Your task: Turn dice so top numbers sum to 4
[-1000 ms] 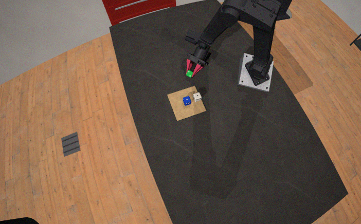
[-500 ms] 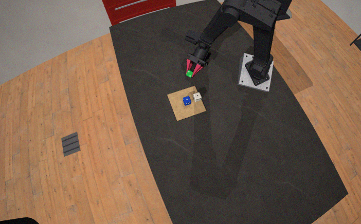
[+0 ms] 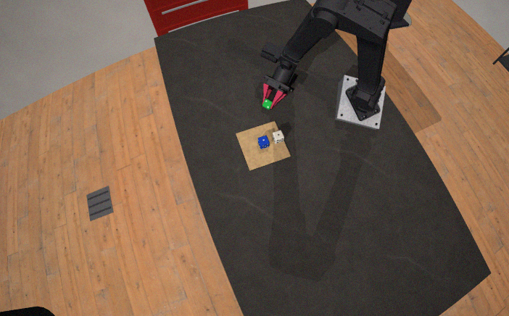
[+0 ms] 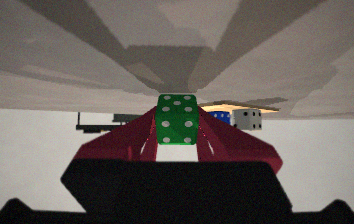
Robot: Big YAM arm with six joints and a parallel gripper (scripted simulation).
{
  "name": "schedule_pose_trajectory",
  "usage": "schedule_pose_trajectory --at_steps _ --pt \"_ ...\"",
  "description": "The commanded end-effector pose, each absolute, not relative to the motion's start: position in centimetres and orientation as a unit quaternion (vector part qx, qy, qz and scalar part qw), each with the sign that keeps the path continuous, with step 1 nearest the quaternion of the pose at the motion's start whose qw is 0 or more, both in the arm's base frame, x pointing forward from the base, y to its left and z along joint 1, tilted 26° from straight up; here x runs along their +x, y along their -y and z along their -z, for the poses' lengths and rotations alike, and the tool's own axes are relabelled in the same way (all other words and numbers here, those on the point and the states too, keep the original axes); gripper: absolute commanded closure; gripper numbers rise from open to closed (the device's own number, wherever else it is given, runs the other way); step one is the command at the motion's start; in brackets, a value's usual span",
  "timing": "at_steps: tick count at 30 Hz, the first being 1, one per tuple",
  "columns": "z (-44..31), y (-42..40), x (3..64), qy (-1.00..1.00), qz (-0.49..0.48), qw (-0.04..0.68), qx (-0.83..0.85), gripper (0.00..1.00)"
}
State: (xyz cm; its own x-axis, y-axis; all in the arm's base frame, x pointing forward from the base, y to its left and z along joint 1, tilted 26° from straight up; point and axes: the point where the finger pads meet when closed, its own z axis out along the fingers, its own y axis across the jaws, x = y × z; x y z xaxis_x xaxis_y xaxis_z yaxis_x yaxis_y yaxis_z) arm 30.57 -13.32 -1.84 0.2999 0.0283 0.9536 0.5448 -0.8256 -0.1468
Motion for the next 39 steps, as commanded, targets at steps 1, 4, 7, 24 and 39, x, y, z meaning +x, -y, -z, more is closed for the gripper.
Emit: schedule_pose_trajectory --at_steps 1,4,7,24,39 --pt "1.69 13.09 30.47 0.184 0.563 0.232 -0.772 0.74" --pt "1.71 13.09 30.48 0.184 0.563 0.232 -0.772 0.74" --pt "1.77 13.08 30.51 0.185 0.563 0.231 -0.771 0.74" --pt "1.93 13.00 30.49 0.184 0.563 0.233 -0.772 0.74" --pt "1.93 13.00 30.49 0.184 0.563 0.232 -0.772 0.74"
